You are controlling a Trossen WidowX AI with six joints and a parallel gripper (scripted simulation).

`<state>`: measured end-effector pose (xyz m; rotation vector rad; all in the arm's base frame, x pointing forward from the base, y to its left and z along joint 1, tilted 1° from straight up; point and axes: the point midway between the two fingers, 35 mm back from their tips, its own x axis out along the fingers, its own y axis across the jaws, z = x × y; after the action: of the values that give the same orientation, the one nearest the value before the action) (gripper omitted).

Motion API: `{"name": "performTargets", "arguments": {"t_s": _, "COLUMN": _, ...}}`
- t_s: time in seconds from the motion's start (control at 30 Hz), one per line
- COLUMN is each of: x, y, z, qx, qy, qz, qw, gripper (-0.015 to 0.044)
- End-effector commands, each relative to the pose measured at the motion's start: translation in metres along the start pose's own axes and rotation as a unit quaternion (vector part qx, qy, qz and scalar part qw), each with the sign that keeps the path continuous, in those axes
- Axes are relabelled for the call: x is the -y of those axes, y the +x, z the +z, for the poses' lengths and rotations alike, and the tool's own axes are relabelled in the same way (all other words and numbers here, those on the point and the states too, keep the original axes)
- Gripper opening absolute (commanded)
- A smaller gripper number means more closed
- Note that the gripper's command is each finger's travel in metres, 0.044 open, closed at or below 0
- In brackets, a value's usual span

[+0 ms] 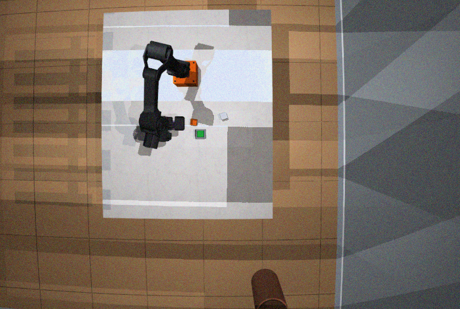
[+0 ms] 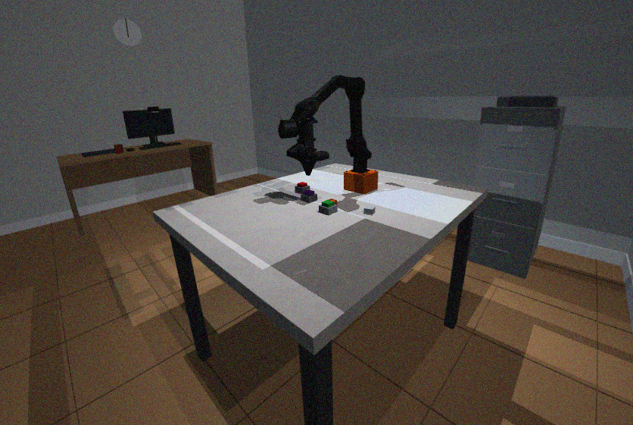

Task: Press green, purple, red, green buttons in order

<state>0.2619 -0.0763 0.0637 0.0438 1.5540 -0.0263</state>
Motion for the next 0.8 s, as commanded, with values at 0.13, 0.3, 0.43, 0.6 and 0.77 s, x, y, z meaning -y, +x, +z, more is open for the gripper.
{"name": "performTargets", "arguments": {"t_s": 0.13, "x": 0.018, "y": -0.021, "z": -0.006, "qx": 0.005, "qy": -0.003, "qz": -0.003, "qw": 1.0, "gripper": 0.002}}
{"name": "performTargets", "arguments": {"t_s": 0.3, "x": 0.076, "y": -0.021, "z": -0.036, "qx": 0.003, "qy": -0.003, "qz": -0.006, "qw": 1.0, "gripper": 0.002}}
{"name": "performTargets", "arguments": {"t_s": 0.43, "x": 0.109, "y": -0.021, "z": -0.063, "qx": 0.002, "qy": -0.003, "qz": -0.007, "qw": 1.0, "gripper": 0.002}}
{"name": "performTargets", "arguments": {"t_s": 0.6, "x": 0.112, "y": -0.011, "z": -0.063, "qx": 0.001, "qy": -0.003, "qz": -0.008, "qw": 1.0, "gripper": 0.002}}
{"name": "performTargets", "arguments": {"t_s": 0.77, "x": 0.112, "y": 0.041, "z": -0.064, "qx": 0.001, "qy": -0.003, "qz": -0.007, "qw": 1.0, "gripper": 0.002}}
